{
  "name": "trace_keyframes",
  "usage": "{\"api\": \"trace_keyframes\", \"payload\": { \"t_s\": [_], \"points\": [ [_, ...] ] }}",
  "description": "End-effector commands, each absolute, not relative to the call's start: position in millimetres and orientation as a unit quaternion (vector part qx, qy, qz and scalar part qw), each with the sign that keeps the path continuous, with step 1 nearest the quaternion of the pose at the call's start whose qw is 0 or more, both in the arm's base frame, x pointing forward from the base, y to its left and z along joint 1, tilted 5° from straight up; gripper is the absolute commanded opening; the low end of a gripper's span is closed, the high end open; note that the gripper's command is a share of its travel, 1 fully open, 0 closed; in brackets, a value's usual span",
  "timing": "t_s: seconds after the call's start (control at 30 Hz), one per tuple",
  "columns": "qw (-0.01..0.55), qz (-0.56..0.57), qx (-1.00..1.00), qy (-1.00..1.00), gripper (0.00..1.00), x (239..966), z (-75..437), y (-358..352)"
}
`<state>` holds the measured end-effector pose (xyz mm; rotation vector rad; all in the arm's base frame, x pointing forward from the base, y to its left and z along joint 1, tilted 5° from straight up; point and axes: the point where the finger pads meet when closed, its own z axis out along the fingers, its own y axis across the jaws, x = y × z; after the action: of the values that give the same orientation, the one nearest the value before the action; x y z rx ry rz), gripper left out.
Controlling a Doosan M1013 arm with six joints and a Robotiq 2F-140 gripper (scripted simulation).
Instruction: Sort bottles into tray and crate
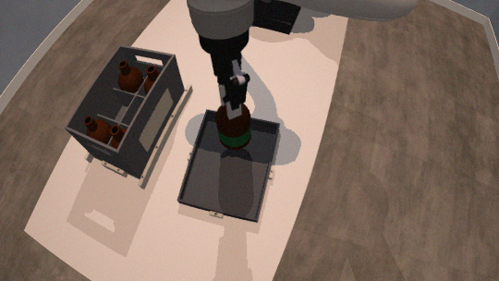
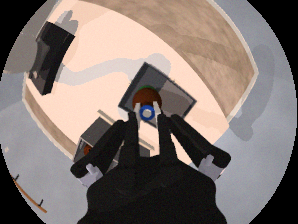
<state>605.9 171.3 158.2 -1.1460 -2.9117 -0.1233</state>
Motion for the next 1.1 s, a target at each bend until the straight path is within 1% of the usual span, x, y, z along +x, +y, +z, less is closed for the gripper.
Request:
{"api": "trace_keyframes", "payload": {
  "t_s": [0.0,0.3,1.07],
  "points": [
    [0.005,-0.040,-0.366,-0.930,0.00,606,153,172],
    [0.005,-0.040,-0.366,-0.930,0.00,606,138,173],
    [0.005,-0.040,-0.366,-0.930,0.00,606,133,173]
  ]
}}
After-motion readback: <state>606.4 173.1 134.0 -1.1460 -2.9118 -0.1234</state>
